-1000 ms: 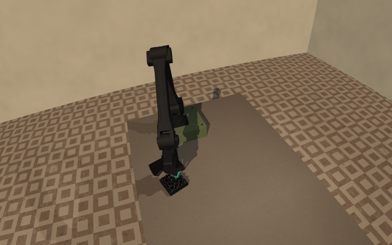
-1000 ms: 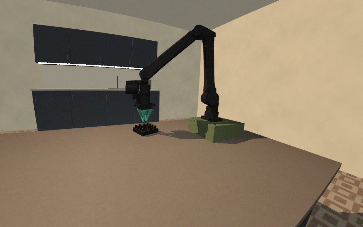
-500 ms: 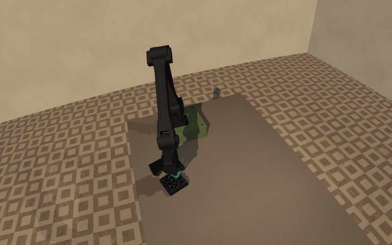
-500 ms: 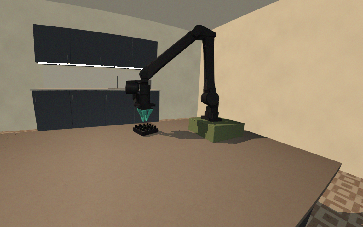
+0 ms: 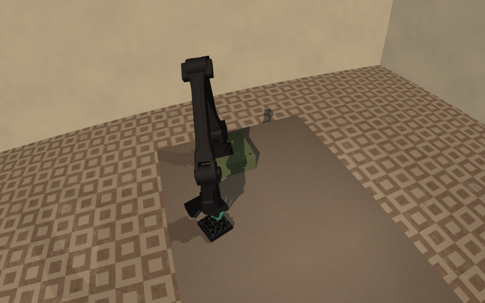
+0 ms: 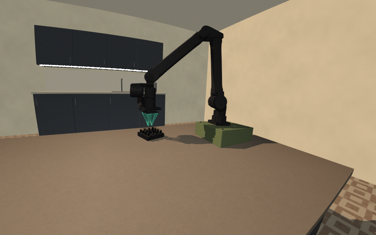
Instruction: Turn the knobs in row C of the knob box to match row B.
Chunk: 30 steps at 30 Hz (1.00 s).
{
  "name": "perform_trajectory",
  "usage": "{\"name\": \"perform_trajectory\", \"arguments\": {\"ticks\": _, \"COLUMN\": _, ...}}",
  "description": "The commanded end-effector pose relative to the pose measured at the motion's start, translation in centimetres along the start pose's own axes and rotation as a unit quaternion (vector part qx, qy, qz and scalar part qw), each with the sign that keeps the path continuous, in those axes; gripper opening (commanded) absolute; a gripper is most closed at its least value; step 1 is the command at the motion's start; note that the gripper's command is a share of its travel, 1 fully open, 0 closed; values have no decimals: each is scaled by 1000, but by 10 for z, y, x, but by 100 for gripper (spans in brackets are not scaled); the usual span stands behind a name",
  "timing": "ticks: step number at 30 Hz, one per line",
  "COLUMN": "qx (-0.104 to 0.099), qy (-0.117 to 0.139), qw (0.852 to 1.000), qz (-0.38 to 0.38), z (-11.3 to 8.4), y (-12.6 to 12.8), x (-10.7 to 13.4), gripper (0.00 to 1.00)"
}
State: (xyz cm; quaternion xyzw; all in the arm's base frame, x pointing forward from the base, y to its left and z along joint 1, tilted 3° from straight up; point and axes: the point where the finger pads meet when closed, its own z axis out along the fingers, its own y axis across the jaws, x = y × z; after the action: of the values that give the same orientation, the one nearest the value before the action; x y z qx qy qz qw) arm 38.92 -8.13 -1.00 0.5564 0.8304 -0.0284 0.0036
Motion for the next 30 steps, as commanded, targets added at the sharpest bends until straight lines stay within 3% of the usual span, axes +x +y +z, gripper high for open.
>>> {"name": "perform_trajectory", "arguments": {"ticks": 1, "qx": -8, "qy": -7, "qw": 1000, "qz": 0, "z": -13, "y": 9, "x": -1, "gripper": 19}}
{"name": "perform_trajectory", "arguments": {"ticks": 8, "qx": -9, "qy": -7, "qw": 1000, "qz": -7, "z": -13, "y": 9, "x": -1, "gripper": 19}}
{"name": "perform_trajectory", "arguments": {"ticks": 13, "qx": -17, "qy": -14, "qw": 998, "qz": -62, "z": -22, "y": 16, "x": -6, "gripper": 19}}
{"name": "perform_trajectory", "arguments": {"ticks": 25, "qx": -20, "qy": -19, "qw": 981, "qz": -193, "z": -28, "y": 22, "x": -9, "gripper": 19}}
{"name": "perform_trajectory", "arguments": {"ticks": 27, "qx": -11, "qy": -12, "qw": 972, "qz": -235, "z": -22, "y": 16, "x": -5, "gripper": 19}}
{"name": "perform_trajectory", "arguments": {"ticks": 30, "qx": -16, "qy": -18, "qw": 963, "qz": -268, "z": -28, "y": 20, "x": -8, "gripper": 19}}
